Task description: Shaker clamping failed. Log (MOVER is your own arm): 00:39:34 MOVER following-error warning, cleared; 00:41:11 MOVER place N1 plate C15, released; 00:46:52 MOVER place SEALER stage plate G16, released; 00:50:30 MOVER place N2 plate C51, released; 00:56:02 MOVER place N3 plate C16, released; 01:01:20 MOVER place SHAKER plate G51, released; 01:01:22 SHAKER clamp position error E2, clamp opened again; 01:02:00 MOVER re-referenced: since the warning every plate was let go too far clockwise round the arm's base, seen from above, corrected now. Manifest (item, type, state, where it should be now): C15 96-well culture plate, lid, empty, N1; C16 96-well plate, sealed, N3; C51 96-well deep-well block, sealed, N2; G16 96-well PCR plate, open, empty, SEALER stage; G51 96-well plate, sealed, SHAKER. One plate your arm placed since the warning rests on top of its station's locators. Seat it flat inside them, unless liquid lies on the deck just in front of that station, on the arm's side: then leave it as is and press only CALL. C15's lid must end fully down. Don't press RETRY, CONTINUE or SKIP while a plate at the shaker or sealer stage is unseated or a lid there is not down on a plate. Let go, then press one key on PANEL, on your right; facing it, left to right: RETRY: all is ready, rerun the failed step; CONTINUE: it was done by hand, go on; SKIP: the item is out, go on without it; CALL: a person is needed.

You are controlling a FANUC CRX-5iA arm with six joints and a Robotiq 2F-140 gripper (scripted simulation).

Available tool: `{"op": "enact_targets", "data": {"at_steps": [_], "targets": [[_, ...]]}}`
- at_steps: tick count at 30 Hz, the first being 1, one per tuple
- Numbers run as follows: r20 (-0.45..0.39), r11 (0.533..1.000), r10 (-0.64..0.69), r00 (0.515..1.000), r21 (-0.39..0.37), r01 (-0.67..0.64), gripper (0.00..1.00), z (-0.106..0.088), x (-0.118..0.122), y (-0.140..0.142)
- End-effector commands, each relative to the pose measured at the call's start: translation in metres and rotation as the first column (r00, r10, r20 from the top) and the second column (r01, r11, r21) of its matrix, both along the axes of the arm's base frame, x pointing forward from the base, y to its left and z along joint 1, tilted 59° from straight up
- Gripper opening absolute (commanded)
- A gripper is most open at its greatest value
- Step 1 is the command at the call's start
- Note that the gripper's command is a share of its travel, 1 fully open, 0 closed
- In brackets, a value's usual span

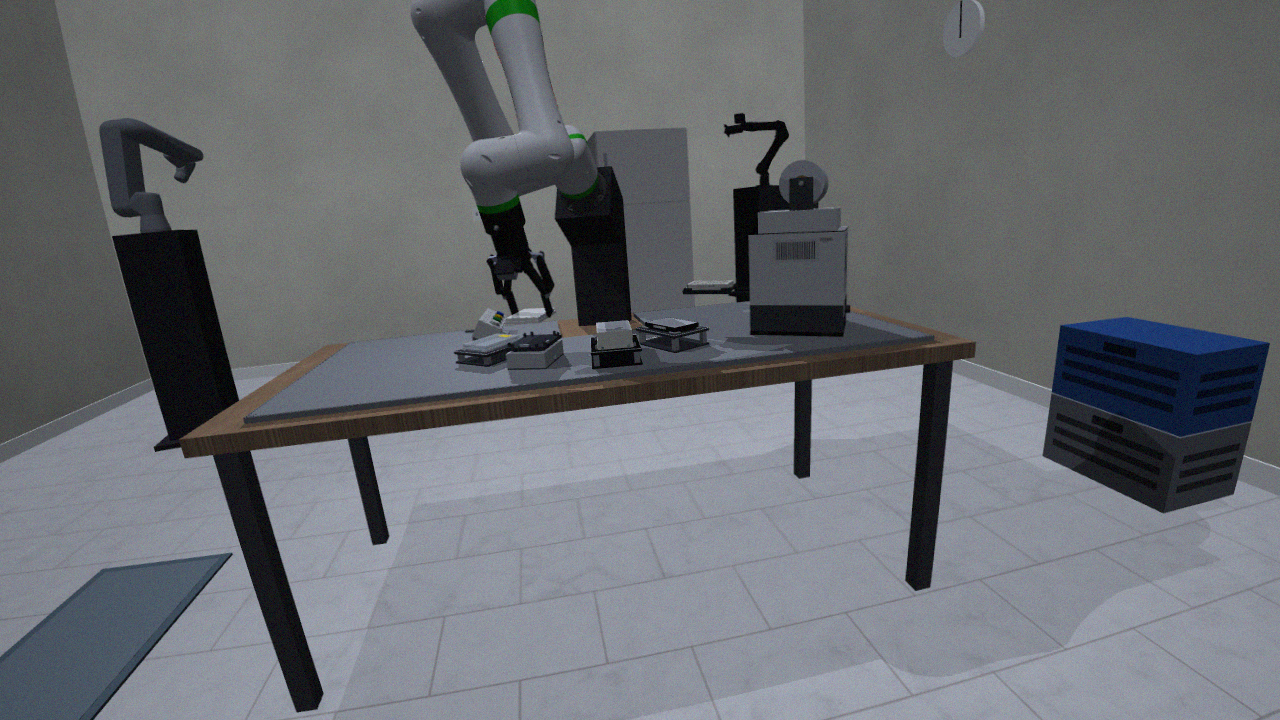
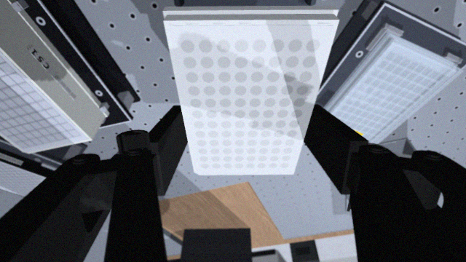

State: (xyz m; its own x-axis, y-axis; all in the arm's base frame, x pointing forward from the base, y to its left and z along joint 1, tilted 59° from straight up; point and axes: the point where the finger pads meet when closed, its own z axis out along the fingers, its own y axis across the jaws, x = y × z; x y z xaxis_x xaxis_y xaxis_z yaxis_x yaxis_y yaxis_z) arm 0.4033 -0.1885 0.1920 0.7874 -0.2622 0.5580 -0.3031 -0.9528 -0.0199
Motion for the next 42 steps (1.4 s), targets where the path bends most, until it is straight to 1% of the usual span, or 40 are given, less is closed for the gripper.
{"op": "enact_targets", "data": {"at_steps": [1, 42], "targets": [[0.001, 1.000, 0.000, 1.000, 0.000, 0.000, 0.10, 0.0001, 0.0008, -0.0004], [0.001, 1.000, 0.000, 1.000, 0.000, 0.000, 0.10, -0.0061, 0.0107, -0.0034]]}}
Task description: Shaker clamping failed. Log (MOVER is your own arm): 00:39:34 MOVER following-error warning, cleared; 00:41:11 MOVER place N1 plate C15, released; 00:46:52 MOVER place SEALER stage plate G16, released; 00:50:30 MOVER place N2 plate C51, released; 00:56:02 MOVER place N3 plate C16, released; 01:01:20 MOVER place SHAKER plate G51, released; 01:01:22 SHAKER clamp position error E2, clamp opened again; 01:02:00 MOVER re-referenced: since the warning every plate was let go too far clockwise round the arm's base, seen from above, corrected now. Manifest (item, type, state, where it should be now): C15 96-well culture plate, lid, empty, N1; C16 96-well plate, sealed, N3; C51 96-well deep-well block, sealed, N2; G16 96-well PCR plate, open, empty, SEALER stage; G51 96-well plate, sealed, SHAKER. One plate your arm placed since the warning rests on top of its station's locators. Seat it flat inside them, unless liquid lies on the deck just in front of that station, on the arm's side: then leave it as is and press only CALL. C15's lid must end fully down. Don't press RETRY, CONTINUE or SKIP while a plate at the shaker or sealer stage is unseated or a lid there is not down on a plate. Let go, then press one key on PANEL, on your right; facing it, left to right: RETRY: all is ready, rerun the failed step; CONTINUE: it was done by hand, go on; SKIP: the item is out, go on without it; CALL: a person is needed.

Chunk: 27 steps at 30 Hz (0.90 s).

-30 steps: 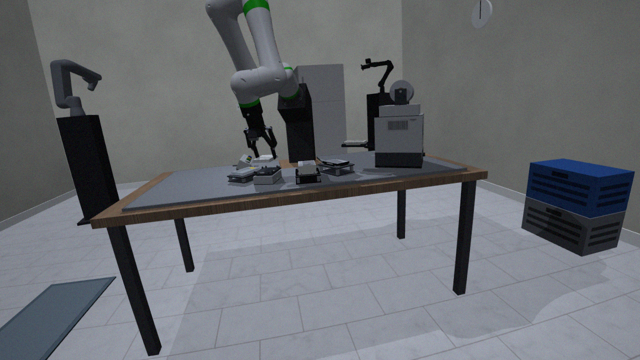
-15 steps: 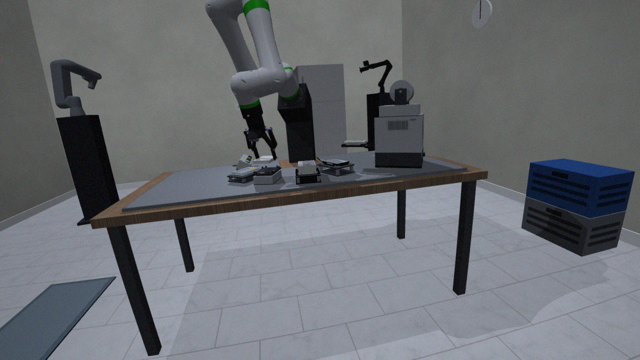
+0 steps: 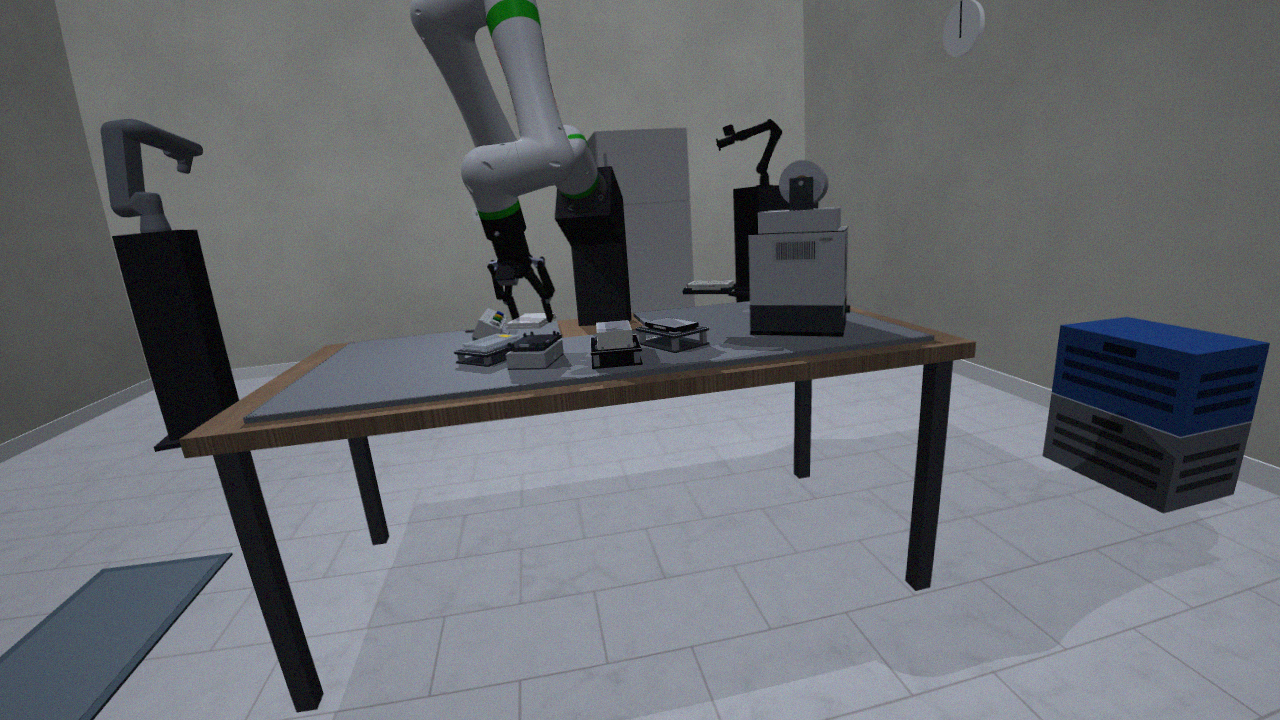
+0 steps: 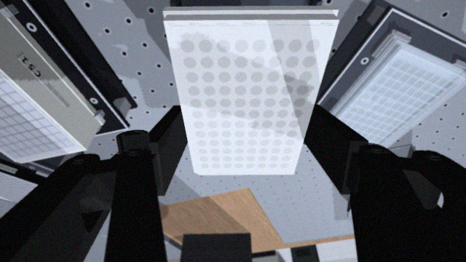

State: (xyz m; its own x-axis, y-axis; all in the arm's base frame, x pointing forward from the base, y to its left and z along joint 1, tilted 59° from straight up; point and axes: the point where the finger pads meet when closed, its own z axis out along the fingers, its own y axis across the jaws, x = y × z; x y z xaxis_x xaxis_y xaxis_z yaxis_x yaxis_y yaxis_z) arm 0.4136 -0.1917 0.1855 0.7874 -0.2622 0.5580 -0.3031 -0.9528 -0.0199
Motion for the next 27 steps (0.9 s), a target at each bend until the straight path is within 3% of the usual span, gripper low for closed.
{"op": "enact_targets", "data": {"at_steps": [1, 27], "targets": [[0.001, 1.000, 0.000, 1.000, 0.000, 0.000, 0.10, 0.0004, 0.0003, -0.0003], [0.001, 1.000, 0.000, 1.000, 0.000, 0.000, 0.10, -0.0037, 0.0069, -0.0023]]}}
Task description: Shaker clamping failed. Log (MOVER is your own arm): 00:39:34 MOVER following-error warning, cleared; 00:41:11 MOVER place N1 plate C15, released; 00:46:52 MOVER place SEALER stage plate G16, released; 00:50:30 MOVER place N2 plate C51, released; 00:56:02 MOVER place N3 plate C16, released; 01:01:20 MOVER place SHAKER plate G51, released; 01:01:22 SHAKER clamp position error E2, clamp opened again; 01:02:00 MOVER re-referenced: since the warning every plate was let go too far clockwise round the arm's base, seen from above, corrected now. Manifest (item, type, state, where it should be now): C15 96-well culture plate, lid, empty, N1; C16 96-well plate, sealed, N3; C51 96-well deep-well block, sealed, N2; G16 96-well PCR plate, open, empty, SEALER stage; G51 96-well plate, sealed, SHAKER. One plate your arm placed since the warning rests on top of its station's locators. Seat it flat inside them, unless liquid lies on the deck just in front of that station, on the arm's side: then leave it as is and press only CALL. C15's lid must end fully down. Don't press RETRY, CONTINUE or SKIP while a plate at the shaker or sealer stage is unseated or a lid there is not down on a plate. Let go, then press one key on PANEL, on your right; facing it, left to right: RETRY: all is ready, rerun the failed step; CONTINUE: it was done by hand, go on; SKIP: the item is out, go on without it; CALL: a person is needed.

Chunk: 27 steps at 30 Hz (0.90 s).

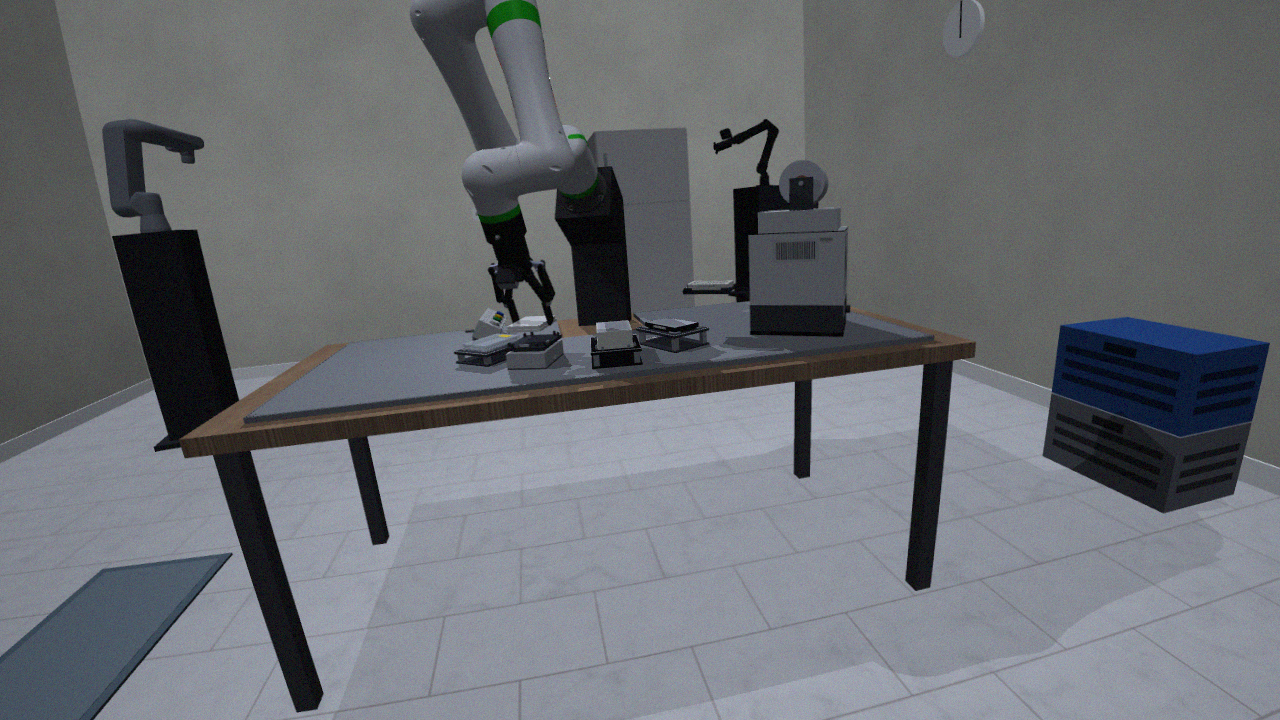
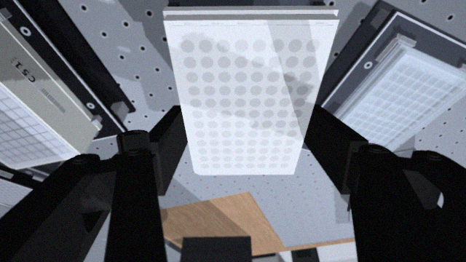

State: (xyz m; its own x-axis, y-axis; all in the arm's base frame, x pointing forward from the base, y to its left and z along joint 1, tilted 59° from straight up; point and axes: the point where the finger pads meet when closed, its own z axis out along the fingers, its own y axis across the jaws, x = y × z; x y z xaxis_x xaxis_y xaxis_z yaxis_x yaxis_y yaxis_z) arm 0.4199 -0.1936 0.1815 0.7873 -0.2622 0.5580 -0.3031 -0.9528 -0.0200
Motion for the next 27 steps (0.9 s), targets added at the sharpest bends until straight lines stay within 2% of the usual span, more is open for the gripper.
{"op": "enact_targets", "data": {"at_steps": [1, 27], "targets": [[0.001, 1.000, 0.000, 1.000, 0.000, 0.000, 0.10, 0.0001, 0.0008, -0.0004], [0.001, 1.000, 0.000, 1.000, 0.000, 0.000, 0.10, -0.0037, 0.0069, -0.0023]]}}
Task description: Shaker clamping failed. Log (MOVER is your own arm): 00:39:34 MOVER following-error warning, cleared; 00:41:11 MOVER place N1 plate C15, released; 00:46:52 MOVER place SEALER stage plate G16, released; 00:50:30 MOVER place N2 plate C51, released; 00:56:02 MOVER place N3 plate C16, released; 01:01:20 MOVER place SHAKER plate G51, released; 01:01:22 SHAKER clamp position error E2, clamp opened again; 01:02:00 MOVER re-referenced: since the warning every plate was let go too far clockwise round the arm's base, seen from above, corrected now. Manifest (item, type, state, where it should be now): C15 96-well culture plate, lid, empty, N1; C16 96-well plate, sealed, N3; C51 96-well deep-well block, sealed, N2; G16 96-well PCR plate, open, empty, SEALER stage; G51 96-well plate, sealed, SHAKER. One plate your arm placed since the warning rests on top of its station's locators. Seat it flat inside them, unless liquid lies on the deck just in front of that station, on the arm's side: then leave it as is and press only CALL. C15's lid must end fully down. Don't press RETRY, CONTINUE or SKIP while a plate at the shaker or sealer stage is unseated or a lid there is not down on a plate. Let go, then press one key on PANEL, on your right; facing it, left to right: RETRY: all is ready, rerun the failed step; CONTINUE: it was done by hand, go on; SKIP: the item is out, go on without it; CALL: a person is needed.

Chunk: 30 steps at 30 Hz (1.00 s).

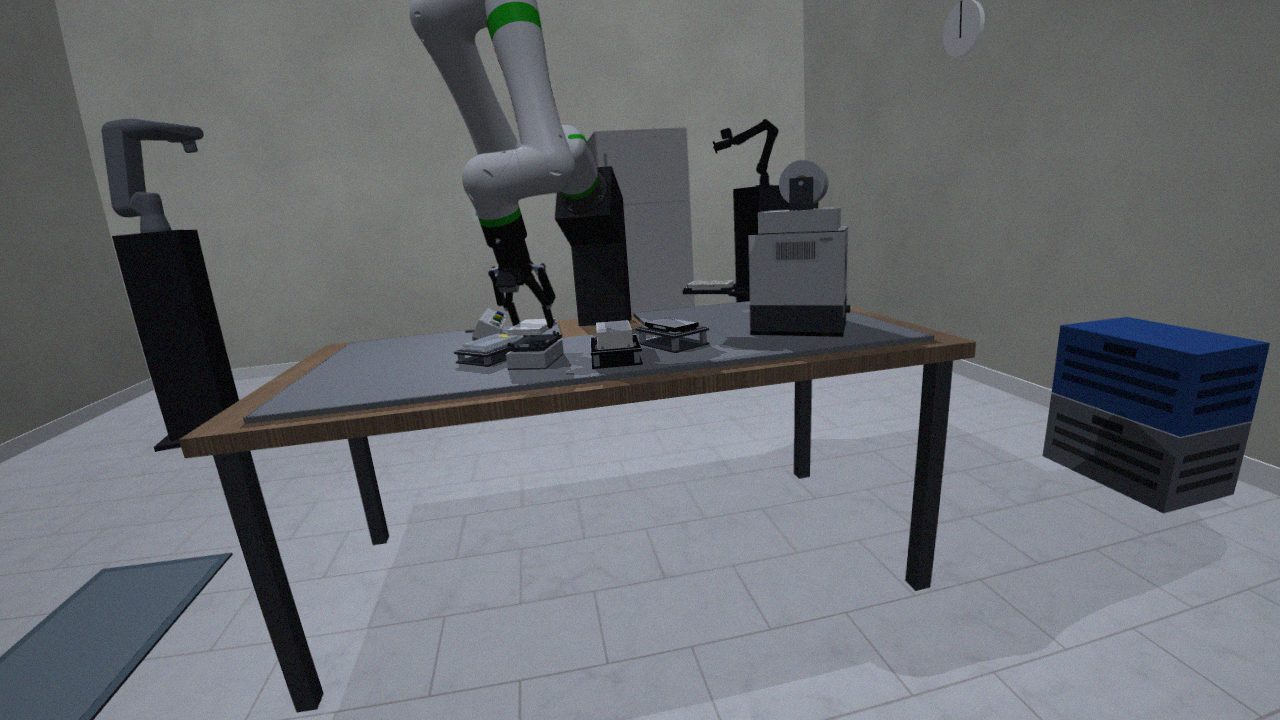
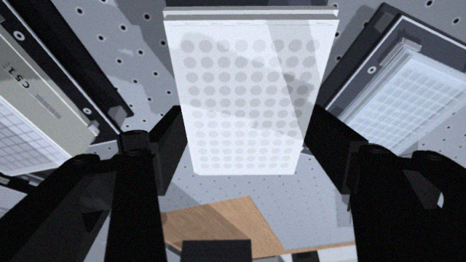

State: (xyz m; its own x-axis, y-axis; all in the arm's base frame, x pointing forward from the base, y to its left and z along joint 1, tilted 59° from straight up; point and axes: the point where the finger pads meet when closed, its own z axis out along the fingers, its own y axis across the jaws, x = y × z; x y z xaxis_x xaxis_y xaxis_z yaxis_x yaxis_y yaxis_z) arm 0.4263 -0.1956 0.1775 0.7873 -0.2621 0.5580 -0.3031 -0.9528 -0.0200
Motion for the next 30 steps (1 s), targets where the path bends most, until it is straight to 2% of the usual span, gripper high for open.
{"op": "enact_targets", "data": {"at_steps": [1, 30], "targets": [[0.001, 1.000, 0.000, 1.000, 0.000, 0.000, 0.10, 0.0001, 0.0007, -0.0004], [0.001, 1.000, 0.000, 1.000, 0.000, 0.000, 0.10, -0.0045, 0.0081, -0.0026]]}}
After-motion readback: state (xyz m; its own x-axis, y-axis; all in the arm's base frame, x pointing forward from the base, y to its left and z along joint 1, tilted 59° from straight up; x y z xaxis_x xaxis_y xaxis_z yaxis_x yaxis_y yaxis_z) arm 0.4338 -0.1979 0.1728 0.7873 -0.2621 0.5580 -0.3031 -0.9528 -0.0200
